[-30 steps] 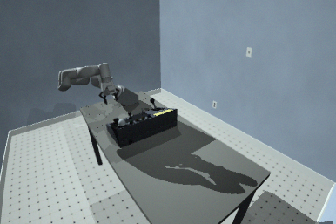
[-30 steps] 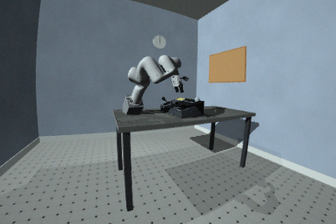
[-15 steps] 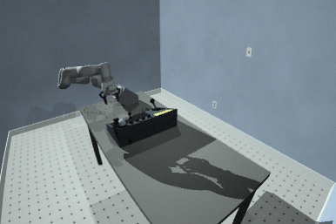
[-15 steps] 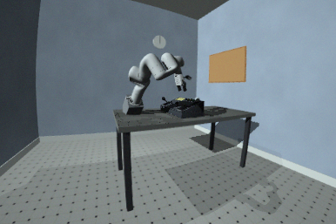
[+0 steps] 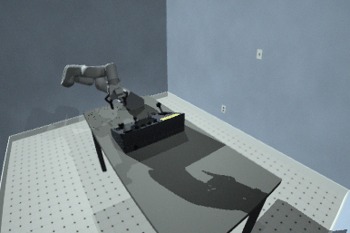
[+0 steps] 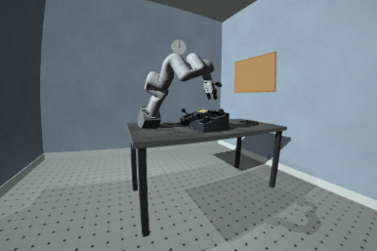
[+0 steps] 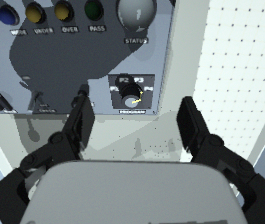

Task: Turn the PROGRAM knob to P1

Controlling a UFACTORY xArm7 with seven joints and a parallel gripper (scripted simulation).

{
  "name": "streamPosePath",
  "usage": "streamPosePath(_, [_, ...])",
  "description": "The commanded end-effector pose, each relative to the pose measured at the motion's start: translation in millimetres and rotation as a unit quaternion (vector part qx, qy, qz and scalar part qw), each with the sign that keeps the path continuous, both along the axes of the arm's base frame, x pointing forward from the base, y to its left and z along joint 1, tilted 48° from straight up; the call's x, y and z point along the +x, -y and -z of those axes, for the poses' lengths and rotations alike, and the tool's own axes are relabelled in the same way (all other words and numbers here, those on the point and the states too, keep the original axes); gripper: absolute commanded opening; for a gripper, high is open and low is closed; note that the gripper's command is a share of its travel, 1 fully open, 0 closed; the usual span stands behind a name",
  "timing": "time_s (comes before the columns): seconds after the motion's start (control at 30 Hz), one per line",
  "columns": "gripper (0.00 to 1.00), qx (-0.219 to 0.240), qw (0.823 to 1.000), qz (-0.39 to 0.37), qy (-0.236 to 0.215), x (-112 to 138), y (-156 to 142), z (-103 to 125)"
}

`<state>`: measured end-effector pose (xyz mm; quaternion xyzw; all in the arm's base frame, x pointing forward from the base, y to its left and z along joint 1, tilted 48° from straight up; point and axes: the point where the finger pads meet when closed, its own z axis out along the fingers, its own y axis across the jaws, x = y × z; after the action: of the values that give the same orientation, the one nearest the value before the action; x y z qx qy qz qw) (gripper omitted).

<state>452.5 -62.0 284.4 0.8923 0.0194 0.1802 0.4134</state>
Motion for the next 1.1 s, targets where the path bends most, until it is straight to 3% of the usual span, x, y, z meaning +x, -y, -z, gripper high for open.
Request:
streamPosePath(0.0, [1.00,0.001,1.000,0.000,-0.001,7.8,-2.2,-2.1])
streamPosePath(1.07, [1.00,0.001,1.000,0.000,-0.001,13.7,-3.0,-4.4])
